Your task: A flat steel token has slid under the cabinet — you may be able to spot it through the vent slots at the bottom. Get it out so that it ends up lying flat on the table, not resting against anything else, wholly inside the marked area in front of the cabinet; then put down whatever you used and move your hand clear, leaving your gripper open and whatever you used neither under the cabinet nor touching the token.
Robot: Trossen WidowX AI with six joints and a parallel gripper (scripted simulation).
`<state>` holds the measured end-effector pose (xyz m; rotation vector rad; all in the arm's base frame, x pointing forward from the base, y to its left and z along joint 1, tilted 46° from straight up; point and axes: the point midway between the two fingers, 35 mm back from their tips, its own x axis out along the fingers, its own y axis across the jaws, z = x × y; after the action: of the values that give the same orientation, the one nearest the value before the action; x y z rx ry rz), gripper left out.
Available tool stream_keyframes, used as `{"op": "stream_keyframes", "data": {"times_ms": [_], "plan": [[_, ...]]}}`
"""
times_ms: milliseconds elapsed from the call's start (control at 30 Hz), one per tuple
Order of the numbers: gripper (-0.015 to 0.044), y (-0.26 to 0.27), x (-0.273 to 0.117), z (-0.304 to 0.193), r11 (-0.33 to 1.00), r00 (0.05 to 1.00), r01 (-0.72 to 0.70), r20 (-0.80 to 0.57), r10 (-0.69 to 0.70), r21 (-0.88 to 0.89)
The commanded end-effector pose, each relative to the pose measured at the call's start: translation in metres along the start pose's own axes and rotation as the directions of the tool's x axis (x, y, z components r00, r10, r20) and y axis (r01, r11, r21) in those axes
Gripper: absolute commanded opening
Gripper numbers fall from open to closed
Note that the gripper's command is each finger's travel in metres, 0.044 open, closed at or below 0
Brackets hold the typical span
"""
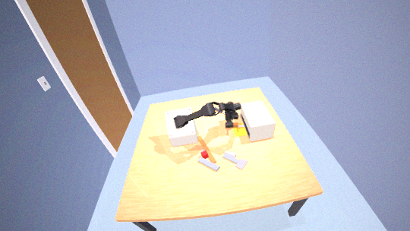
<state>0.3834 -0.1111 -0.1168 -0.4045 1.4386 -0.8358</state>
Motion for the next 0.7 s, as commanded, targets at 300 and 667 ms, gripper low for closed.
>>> {"op": "stream_keyframes", "data": {"times_ms": [300, 667], "plan": [[0.0, -0.007, 0.001, -0.002, 1.0, 1.0, 0.007, 0.001, -0.007, 0.009], [0.0, -0.006, 0.001, -0.013, 1.0, 1.0, 0.007, 0.0, -0.007, 0.008]]}}
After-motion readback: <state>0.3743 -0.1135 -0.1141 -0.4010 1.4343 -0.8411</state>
